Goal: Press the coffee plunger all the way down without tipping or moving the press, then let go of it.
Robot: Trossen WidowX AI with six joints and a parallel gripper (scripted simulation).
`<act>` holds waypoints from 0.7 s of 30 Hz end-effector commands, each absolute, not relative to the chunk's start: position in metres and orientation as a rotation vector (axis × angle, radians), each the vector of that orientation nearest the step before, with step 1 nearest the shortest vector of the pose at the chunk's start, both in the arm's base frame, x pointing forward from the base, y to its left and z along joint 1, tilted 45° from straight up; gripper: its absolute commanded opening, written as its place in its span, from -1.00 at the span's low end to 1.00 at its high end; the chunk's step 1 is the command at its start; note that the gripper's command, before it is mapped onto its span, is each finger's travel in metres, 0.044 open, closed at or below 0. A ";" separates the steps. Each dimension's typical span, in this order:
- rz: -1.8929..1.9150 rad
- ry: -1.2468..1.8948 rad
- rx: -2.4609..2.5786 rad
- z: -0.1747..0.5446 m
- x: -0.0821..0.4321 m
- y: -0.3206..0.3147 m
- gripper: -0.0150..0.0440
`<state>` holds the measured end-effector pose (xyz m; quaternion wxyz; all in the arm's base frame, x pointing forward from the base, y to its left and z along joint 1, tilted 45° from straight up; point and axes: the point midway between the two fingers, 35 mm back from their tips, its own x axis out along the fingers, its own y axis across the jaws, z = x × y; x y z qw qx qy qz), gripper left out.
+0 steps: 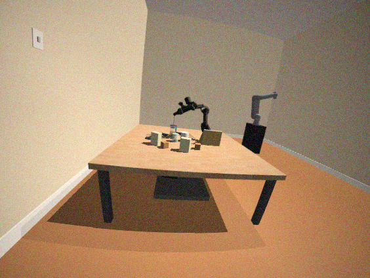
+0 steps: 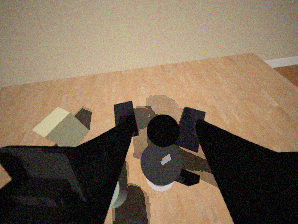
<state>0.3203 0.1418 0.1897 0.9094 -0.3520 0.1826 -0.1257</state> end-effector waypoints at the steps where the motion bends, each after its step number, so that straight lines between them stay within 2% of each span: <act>1: -0.253 0.378 -0.730 0.189 0.321 0.142 0.20; 4: -0.253 0.378 -0.730 0.189 0.321 0.142 -0.07; 5: -0.253 0.378 -0.730 0.189 0.321 0.142 -0.08; 21: -0.253 0.380 -0.729 0.182 0.323 0.137 -0.08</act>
